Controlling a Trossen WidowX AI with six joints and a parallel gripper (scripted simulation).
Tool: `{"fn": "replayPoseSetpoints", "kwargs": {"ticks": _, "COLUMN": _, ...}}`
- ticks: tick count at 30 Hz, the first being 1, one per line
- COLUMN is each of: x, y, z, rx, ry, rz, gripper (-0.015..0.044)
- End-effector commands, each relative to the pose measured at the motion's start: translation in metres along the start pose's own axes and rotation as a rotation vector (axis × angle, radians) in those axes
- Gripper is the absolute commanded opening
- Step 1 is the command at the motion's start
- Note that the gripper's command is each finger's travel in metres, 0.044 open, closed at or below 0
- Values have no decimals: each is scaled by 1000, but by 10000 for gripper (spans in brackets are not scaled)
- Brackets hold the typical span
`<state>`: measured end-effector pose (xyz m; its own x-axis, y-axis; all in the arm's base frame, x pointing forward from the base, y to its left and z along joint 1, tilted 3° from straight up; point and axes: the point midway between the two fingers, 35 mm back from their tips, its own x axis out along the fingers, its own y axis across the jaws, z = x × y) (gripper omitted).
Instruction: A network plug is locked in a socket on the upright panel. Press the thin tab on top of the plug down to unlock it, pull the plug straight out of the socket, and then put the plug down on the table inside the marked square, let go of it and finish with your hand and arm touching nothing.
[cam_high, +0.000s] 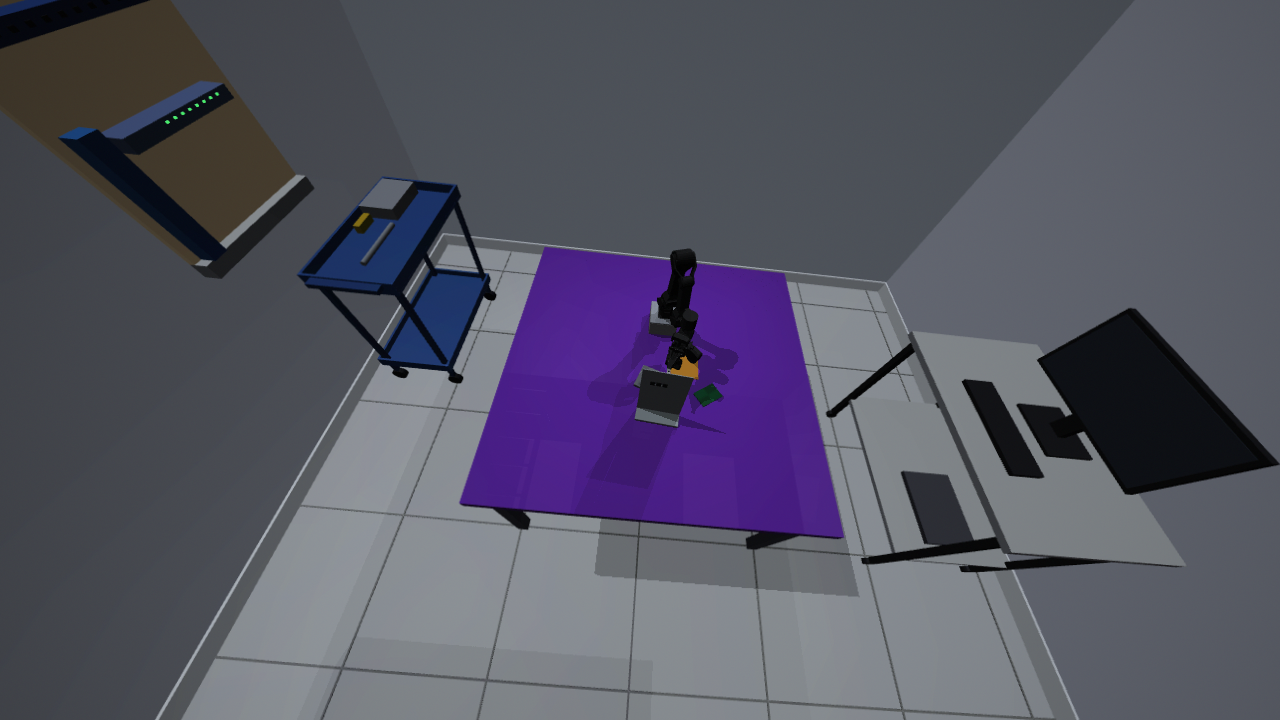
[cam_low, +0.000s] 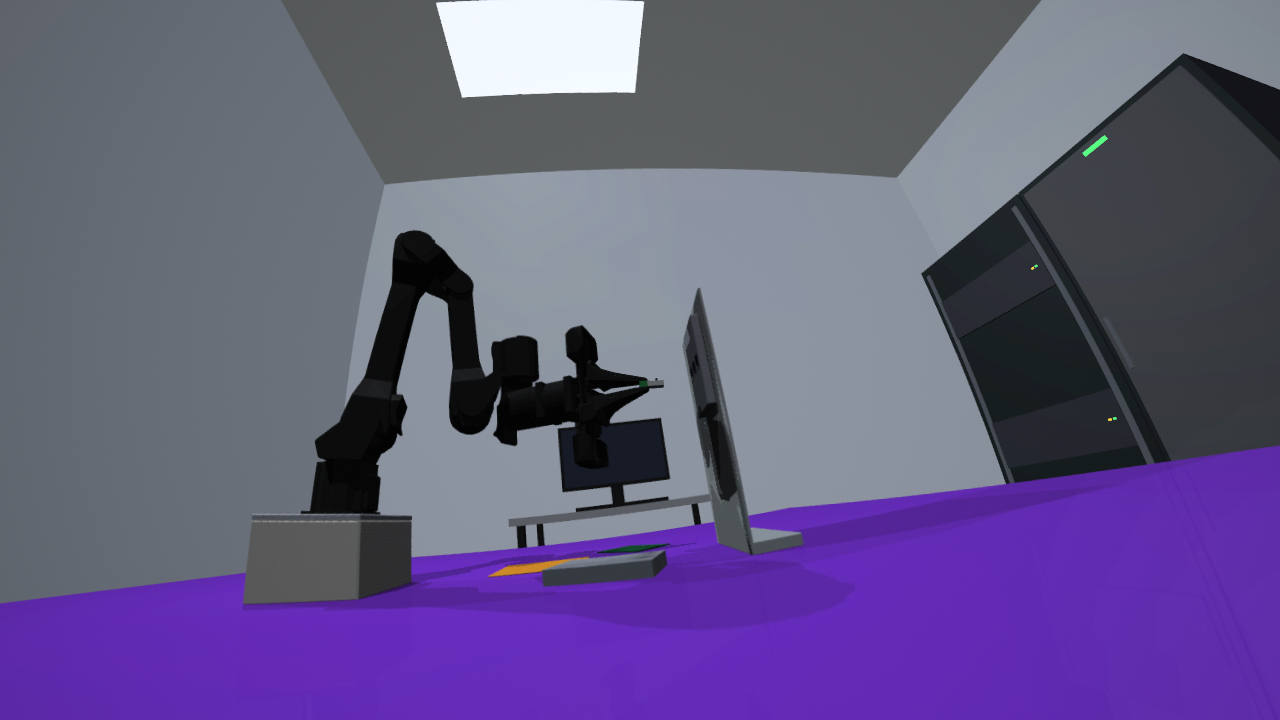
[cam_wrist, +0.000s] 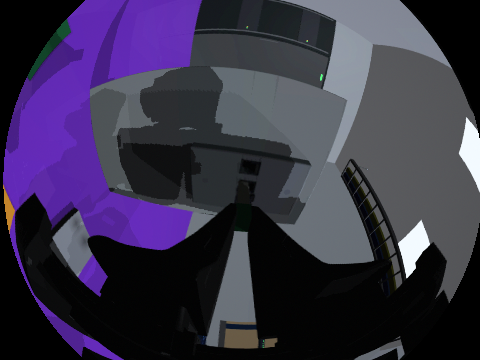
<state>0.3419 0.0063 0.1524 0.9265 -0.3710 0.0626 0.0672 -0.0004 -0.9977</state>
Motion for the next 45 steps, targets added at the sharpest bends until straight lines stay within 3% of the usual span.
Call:
{"fn": "replayPoseSetpoints", "kwargs": {"ticks": 1, "x": -4, "y": -1, "z": -1, "rx": 2, "ry": 3, "rz": -4, "gripper": 0}}
{"fn": "replayPoseSetpoints", "kwargs": {"ticks": 20, "x": -13, "y": -1, "z": -2, "rx": 2, "ry": 0, "rz": 1, "gripper": 0}}
{"fn": "replayPoseSetpoints", "kwargs": {"ticks": 45, "x": -21, "y": -38, "z": -6, "rx": 2, "ry": 2, "rz": -1, "gripper": 0}}
